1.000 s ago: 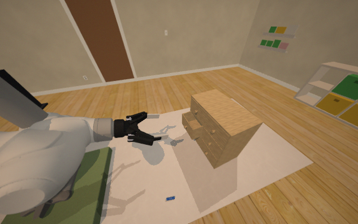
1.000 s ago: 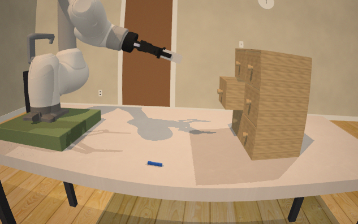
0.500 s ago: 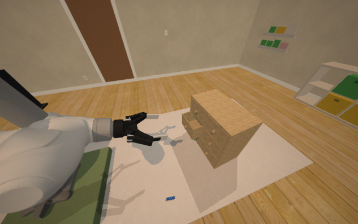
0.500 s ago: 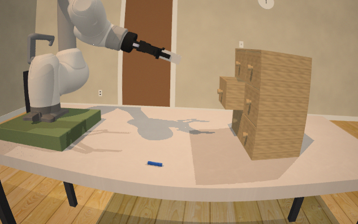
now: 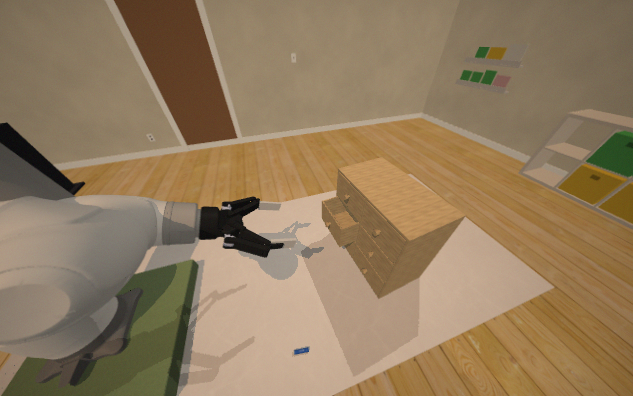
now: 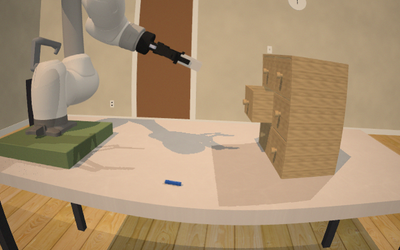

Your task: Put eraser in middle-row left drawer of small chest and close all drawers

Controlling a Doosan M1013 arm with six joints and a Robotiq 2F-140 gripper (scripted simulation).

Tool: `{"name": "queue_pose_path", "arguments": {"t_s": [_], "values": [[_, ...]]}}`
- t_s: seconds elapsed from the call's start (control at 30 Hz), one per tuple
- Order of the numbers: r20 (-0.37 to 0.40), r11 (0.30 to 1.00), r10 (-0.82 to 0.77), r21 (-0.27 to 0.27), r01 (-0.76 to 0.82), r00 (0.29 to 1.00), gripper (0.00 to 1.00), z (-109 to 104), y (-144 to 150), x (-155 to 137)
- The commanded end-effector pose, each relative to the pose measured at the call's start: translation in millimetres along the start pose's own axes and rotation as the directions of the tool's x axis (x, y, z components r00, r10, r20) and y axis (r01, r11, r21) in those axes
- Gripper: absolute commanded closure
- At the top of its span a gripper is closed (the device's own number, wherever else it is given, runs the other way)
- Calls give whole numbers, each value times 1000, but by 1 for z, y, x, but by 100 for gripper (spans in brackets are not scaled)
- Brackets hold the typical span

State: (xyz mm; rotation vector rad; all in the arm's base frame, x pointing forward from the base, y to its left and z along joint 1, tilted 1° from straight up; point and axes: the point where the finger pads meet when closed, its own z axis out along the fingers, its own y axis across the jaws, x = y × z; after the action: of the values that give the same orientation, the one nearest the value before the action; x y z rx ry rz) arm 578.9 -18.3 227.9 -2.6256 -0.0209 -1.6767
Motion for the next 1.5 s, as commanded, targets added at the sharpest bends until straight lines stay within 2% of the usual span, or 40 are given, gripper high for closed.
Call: {"name": "queue_pose_path", "arguments": {"t_s": [0.0,0.33,1.17,1.47], "values": [[38,1000,-1,9,1,999,0,0,-2,4],[118,1000,-2,9,1,993,0,-2,-2,6],[250,1000,-3,8,1,968,0,-3,-1,10],[334,1000,-4,9,1,943,0,-5,-2,13]]}}
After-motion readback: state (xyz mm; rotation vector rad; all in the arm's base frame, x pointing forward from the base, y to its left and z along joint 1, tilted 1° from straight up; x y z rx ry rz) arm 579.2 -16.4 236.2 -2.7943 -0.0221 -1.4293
